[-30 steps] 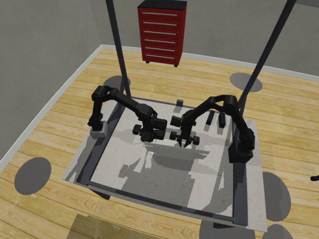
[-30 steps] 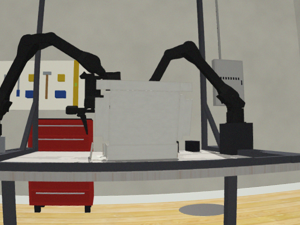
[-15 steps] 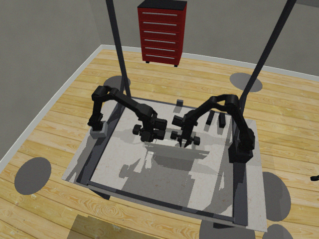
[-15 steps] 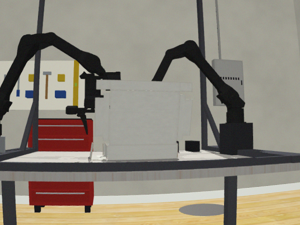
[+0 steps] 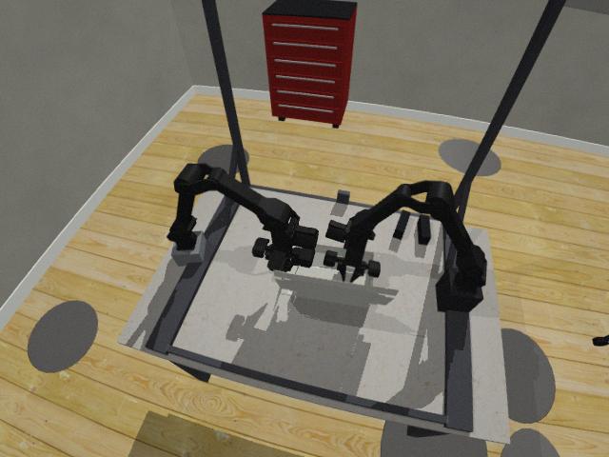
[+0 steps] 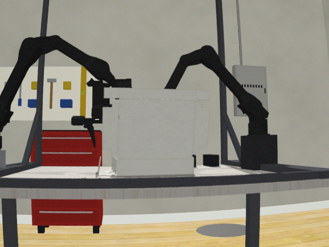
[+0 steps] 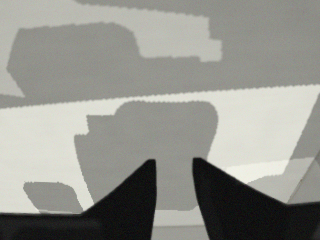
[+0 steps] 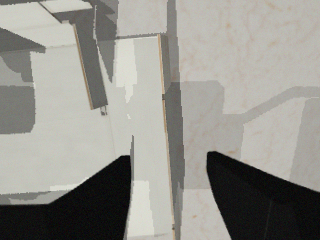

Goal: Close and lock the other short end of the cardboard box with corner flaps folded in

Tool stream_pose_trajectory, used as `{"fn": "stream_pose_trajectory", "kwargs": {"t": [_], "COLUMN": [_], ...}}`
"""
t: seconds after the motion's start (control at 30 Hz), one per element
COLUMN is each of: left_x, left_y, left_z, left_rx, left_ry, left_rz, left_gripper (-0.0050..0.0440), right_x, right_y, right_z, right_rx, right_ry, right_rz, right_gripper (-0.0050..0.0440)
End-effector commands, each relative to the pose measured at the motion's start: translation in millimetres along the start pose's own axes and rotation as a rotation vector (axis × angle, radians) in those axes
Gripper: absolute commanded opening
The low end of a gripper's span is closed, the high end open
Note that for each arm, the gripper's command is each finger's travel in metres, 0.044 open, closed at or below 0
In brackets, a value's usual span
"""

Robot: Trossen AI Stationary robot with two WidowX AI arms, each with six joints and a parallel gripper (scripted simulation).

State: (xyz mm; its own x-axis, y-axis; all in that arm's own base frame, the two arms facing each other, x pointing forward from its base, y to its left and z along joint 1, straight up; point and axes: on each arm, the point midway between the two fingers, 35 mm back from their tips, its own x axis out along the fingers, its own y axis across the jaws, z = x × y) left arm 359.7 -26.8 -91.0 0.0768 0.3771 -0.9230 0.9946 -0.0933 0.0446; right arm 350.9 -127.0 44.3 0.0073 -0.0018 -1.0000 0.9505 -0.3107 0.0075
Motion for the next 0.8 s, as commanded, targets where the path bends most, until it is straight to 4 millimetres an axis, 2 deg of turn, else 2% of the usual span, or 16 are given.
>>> {"fn": "stream_pose_trajectory", "kwargs": {"t": [0.0,0.5,0.77], "left_x": [14.3,14.3,14.3], "left_y": [1.0,1.0,1.0], "left_z": [7.4,7.4,7.4], "left_rx": [-0.007,-0.007,-0.007], "left_ry": [-0.026,-0.026,-0.026], "left_rz": [-0.009,-0.010,-0.010], "left_gripper": [0.0097,0.0097,0.0097], "right_x": [-7.8,-7.5,-0.4], "right_y": [1.2,1.1,2.1], "right_z": [-0.7,-0.7,-0.7], "right_rx": [-0.005,-0.005,-0.005], "right_ry": [0.003,0.003,0.003], "right_rz": [0.025,0.025,0.025], "right_gripper": [0.0181,0.0181,0.0181]}}
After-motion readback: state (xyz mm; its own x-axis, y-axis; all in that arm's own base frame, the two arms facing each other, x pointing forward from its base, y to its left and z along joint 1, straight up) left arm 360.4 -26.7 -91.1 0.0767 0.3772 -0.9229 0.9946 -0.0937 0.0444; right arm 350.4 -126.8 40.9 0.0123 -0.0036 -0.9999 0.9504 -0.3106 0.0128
